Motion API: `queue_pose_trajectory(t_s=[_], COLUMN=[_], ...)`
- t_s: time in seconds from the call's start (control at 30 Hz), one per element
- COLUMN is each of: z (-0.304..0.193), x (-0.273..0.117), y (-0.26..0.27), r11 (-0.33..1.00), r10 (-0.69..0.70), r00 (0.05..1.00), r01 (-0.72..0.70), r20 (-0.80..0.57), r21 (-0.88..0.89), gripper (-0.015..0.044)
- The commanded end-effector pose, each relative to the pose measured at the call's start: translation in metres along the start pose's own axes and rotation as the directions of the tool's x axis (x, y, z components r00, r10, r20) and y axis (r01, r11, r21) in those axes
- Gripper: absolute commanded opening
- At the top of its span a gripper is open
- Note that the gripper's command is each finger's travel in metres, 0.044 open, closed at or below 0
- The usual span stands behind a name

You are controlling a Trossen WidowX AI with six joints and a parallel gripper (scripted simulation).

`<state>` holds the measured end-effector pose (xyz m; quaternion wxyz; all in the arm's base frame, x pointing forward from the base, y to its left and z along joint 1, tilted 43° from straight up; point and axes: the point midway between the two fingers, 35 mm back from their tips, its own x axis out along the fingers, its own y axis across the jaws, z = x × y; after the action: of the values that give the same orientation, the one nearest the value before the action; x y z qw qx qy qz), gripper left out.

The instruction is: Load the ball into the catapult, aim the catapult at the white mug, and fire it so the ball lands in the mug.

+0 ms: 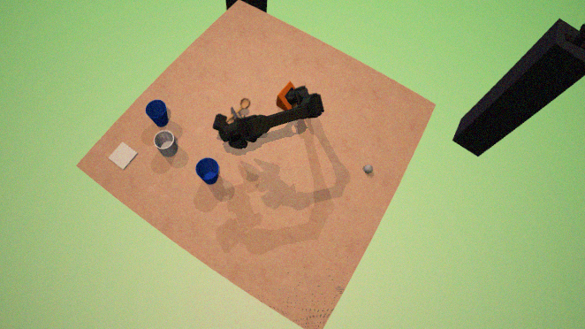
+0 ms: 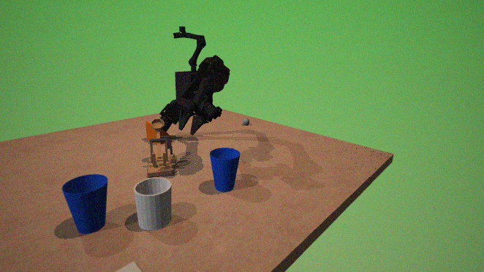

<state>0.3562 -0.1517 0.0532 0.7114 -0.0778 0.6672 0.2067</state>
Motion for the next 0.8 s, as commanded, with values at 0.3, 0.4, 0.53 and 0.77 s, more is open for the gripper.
queue_pose_trajectory(t_s=[0.3,0.4,0.53,0.77], z=[0.015,0.015,0.015,0.008], x=[0.004,0.004,0.003,0.002], y=[-0.077,-0.095,-0.118,-0.161], r11=[0.936,0.901,0.845,0.729], r10=[-0.051,-0.067,-0.090,-0.147], r00=[0.980,0.971,0.956,0.924], r01=[-0.021,-0.041,-0.076,-0.141], r20=[0.194,0.232,0.280,0.354], r21=[0.352,0.432,0.530,0.670], gripper=[0.0440,0.0440,0.0440,0.0440])
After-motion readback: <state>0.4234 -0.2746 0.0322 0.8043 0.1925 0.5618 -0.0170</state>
